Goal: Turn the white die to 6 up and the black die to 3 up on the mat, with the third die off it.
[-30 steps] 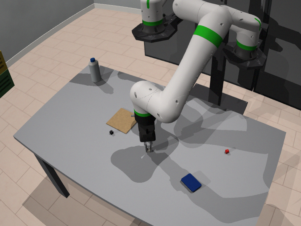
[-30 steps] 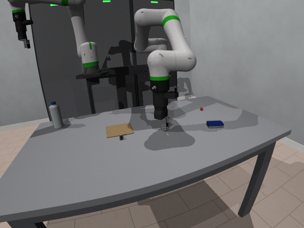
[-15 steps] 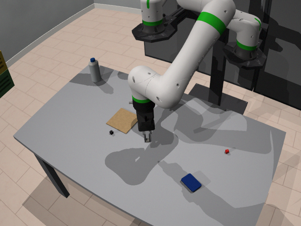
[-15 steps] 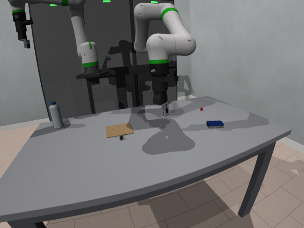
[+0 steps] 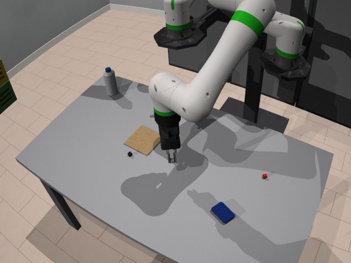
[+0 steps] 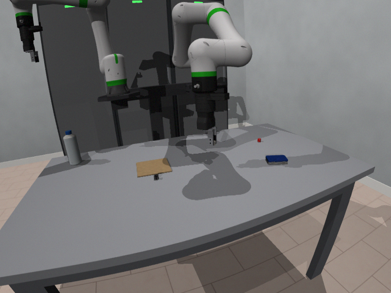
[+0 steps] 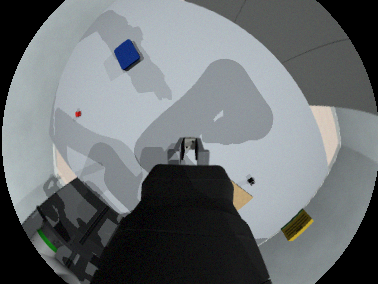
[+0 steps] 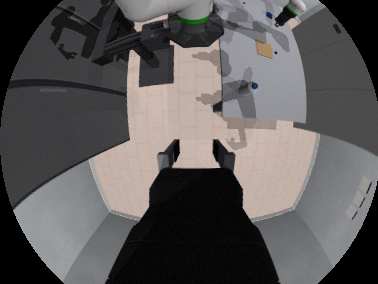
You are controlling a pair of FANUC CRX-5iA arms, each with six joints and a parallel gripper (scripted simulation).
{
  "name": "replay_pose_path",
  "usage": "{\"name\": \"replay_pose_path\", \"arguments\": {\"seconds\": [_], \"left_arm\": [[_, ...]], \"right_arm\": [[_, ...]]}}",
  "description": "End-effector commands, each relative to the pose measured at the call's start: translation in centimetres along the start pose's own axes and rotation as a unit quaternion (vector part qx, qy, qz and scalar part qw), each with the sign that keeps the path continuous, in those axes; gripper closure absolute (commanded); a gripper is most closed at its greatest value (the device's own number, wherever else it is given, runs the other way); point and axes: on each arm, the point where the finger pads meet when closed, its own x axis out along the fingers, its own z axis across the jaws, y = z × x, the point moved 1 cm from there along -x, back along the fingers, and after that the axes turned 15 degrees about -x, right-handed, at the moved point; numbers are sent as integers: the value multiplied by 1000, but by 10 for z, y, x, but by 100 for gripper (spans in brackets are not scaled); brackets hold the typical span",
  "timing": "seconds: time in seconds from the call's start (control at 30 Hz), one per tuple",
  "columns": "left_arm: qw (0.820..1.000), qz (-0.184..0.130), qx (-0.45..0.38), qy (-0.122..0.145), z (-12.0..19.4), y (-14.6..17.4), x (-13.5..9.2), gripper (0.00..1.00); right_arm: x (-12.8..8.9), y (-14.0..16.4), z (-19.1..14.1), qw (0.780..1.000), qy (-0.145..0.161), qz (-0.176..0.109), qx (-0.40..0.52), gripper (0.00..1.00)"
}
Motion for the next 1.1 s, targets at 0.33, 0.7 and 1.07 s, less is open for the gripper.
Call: {"name": "replay_pose_path", "arguments": {"seconds": [0.33, 0.7, 1.07], "left_arm": [[993, 0, -122, -1, -2, 6, -1, 66], [953, 0, -302, -1, -7, 12, 0, 66], [867, 0, -499, -1, -11, 15, 1, 66]], "right_arm": [[-1, 0, 0, 1000, 0, -1, 0, 0], [-1, 0, 0, 1000, 0, -1, 0, 0], [-1, 0, 0, 1000, 0, -1, 0, 0]]}}
